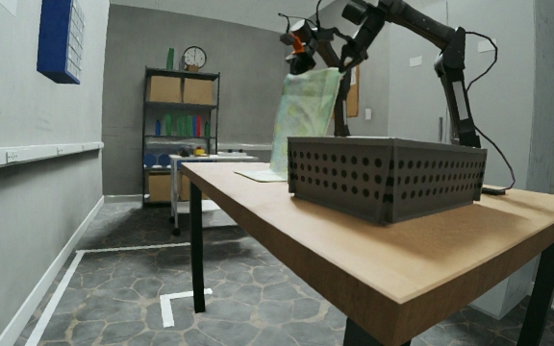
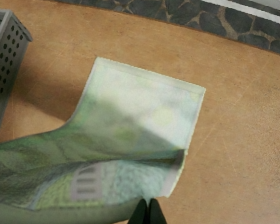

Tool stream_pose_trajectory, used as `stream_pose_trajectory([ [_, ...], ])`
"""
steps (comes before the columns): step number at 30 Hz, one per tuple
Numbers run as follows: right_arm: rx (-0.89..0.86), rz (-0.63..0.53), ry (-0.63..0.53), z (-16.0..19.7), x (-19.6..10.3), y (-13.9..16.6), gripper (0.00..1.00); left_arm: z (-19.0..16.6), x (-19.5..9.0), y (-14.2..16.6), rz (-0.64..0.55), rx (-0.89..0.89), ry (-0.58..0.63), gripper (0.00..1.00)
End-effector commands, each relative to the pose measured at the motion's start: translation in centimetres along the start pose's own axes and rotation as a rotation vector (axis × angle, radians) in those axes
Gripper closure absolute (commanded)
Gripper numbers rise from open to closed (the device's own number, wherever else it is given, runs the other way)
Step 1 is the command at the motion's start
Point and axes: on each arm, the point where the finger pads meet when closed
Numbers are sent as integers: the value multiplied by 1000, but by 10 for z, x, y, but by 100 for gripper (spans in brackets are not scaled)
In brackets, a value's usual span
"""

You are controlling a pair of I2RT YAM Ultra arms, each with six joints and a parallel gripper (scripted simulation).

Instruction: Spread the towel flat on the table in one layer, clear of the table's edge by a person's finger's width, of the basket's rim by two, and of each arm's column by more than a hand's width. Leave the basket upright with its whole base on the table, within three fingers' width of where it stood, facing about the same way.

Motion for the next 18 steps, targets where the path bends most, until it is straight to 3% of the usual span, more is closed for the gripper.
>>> stream_pose_trajectory([
  [1, -12, -86, -6, 8, -9, -24, 100, 15, -41, -20, -147, -37, -44, 100],
  [2, -16, -168, -18, 14, -19, -46, 100, 29, -58, -29, -217, -67, -78, 100],
  [4, -21, -180, -20, 14, -19, -46, 100, 30, -58, -29, -230, -72, -84, 100],
  [5, -27, -262, -32, 19, -28, -66, 100, 43, -75, -38, -300, -100, -118, 100],
  [7, -30, -275, -34, 19, -28, -67, 100, 42, -61, -31, -273, -110, -113, 100],
  [8, -38, -358, -45, 25, -37, -86, 100, 56, -76, -39, -343, -137, -148, 100],
  [12, -25, -366, -32, 15, -42, -79, 100, 54, -76, -40, -353, -137, -163, 100],
  [13, -42, -447, -57, 27, -50, -96, 100, 71, -89, -46, -423, -171, -207, 100],
  [15, -41, -463, -58, 26, -49, -96, 100, 71, -89, -46, -433, -174, -212, 100],
  [16, -48, -545, -74, 33, -57, -112, 100, 82, -102, -53, -496, -202, -249, 100],
  [18, -48, -545, -74, 33, -57, -112, 100, 82, -102, -53, -496, -202, -249, 100],
])
Point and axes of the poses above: on each arm, the point where the finger pads meet when closed, its own x axis out along the fingers, its own z axis across the jaws, y = z × x, and after that the axes turned 5 degrees about x, right-handed
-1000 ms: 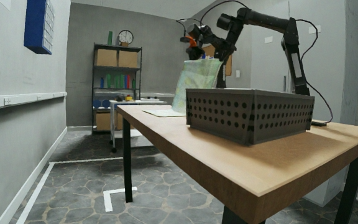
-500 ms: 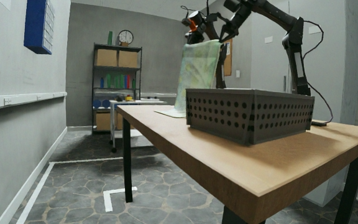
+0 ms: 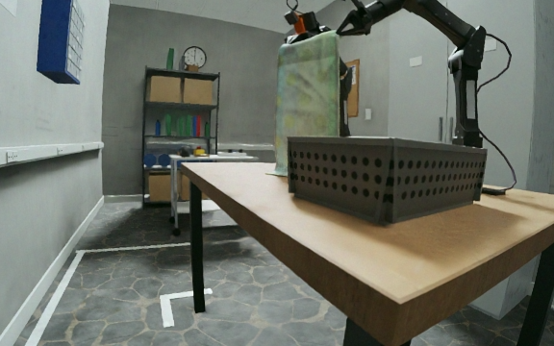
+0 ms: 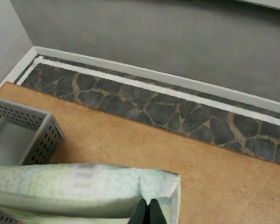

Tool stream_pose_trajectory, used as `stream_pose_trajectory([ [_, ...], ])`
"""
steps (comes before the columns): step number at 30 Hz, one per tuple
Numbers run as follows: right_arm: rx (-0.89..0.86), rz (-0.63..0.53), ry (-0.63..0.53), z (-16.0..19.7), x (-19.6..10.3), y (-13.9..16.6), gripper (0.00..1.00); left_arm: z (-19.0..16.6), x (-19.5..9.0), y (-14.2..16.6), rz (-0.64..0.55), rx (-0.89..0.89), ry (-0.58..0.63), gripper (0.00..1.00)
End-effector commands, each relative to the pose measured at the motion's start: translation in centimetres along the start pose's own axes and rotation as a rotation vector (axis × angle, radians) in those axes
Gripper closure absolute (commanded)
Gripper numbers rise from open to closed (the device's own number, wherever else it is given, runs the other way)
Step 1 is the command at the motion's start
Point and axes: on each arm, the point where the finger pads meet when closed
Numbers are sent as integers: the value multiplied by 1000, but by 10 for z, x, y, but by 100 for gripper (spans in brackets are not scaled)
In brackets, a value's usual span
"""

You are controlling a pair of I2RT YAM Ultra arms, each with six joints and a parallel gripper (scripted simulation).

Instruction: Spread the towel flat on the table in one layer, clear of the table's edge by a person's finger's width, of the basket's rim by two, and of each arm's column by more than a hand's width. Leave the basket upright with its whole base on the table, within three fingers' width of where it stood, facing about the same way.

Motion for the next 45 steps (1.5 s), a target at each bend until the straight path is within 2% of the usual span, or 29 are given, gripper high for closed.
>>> stream_pose_trajectory([
  [1, -21, -200, -13, 9, -9, -49, 100, 25, -23, -40, -163, -52, -92, 100],
  [3, -17, -207, -6, 5, -8, -52, 100, 25, -18, -39, -153, -53, -91, 100],
  [4, -24, -241, -19, 11, -5, -64, 100, 34, -16, -46, -164, -75, -114, 100],
  [11, -22, -274, -14, 8, -5, -75, 100, 35, -18, -48, -159, -89, -122, 100],
  [12, -26, -297, -22, 12, -5, -82, 100, 44, -21, -52, -173, -107, -147, 100],
  [45, -21, -312, -17, 8, -1, -88, 100, 49, -20, -59, -190, -112, -162, 100],
])
Point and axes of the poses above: on each arm, the point where the finger pads meet when closed, its own x axis out along the fingers, its own z axis across the jaws, y = z × x, and after that the axes turned 5 degrees about x, right-handed
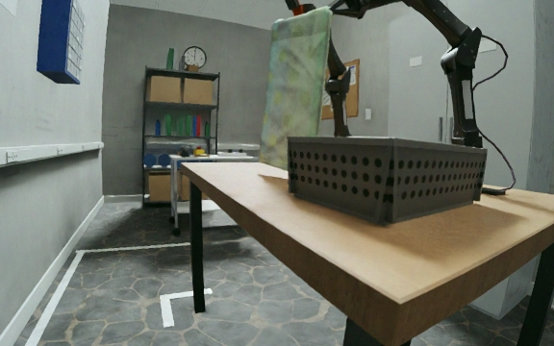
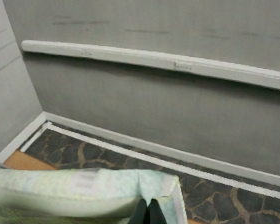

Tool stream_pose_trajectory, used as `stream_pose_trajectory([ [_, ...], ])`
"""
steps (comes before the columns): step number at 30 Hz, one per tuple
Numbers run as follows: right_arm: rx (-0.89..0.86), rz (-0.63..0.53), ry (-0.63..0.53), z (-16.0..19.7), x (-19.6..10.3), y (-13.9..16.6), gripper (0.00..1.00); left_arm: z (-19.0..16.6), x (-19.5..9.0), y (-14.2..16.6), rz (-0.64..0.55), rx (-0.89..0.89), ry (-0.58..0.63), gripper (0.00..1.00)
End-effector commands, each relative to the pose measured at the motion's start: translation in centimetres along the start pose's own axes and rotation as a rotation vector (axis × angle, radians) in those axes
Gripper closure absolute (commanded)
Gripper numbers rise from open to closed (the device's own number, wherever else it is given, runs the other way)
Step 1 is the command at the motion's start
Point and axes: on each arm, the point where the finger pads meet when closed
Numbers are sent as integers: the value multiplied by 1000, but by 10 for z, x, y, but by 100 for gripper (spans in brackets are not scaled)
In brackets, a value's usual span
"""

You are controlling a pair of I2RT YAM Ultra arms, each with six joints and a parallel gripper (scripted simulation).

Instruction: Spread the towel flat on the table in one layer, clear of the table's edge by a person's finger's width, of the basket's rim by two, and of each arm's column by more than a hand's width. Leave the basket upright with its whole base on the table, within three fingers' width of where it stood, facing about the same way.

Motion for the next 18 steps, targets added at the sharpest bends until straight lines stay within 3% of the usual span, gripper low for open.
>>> stream_pose_trajectory([
  [1, -1, -61, 29, -12, 11, -16, 100, 16, 4, -19, -60, -12, -44, 100],
  [9, 5, -127, 49, -26, 44, -26, 100, 37, 33, -30, -114, -23, -86, 100],
  [10, 3, -168, 45, -34, 74, -17, 100, 49, 50, -36, -148, -28, -110, 100],
  [12, 7, -238, 53, -34, 60, -28, 100, 49, 50, -36, -148, -28, -110, 100],
  [13, 5, -294, 42, -43, 93, -23, 100, 62, 68, -42, -183, -32, -132, 100],
  [14, 4, -389, 46, -42, 74, -38, 100, 62, 68, -42, -183, -32, -132, 100],
  [18, 2, -440, 45, -42, 74, -38, 100, 56, 68, -43, -184, -29, -122, 100],
])
Point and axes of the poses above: on each arm, the point where the finger pads meet when closed, its own x axis out along the fingers, its own z axis across the jaws, y = z × x, and after that the axes turned 5 degrees about x, right-handed
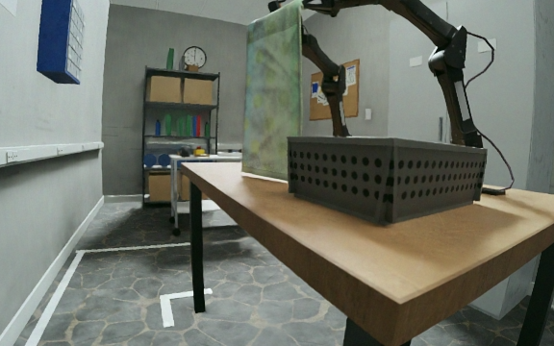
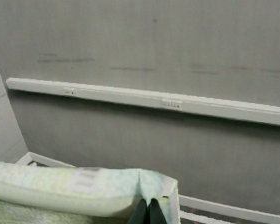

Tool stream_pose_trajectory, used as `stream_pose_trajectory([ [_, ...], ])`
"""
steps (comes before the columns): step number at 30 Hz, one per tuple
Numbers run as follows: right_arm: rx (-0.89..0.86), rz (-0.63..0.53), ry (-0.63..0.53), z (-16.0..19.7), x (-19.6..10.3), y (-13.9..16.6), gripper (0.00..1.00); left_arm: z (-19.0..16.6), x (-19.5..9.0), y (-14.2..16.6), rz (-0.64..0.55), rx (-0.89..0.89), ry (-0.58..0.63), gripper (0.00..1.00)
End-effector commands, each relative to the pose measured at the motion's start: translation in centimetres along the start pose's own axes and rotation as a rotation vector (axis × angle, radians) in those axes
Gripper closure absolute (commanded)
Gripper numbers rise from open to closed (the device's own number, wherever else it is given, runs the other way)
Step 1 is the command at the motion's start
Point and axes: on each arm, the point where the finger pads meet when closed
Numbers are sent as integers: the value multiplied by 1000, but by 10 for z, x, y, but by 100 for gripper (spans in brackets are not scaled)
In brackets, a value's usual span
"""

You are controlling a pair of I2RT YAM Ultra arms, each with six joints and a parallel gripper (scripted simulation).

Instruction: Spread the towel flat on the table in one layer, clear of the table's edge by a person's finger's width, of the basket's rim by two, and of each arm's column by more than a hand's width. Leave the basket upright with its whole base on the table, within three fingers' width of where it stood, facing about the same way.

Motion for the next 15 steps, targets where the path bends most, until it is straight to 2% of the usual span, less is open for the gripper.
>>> stream_pose_trajectory([
  [1, -2, -296, 12, -9, -2, -40, 100, 3, -7, -26, -75, -1, -19, 100],
  [3, -2, -305, 12, -9, -2, -40, 100, 3, -7, -22, -62, -1, -18, 100],
  [5, -2, -305, 12, -9, -2, -40, 100, 4, -22, -33, -91, -1, -21, 100],
  [7, -2, -276, 14, -10, 11, -25, 100, 4, -18, -30, -84, -1, -20, 100],
  [8, -1, -395, 8, -16, 24, -44, 100, 19, 10, -32, -115, -7, -51, 100],
  [9, -3, -412, 14, -18, 32, -24, 100, 19, 10, -32, -115, -7, -51, 100],
  [11, -4, -418, 13, -18, 31, -27, 100, 19, 10, -32, -115, -7, -51, 100],
  [12, -4, -454, 10, -16, 24, -44, 100, 19, 11, -25, -90, -7, -48, 100],
  [15, -4, -454, 10, -16, 24, -44, 100, 18, 11, -25, -90, -6, -46, 100],
])
Point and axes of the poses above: on each arm, the point where the finger pads meet when closed, its own x axis out along the fingers, its own z axis across the jaws, y = z × x, and after that the axes turned 5 degrees about x, right-handed
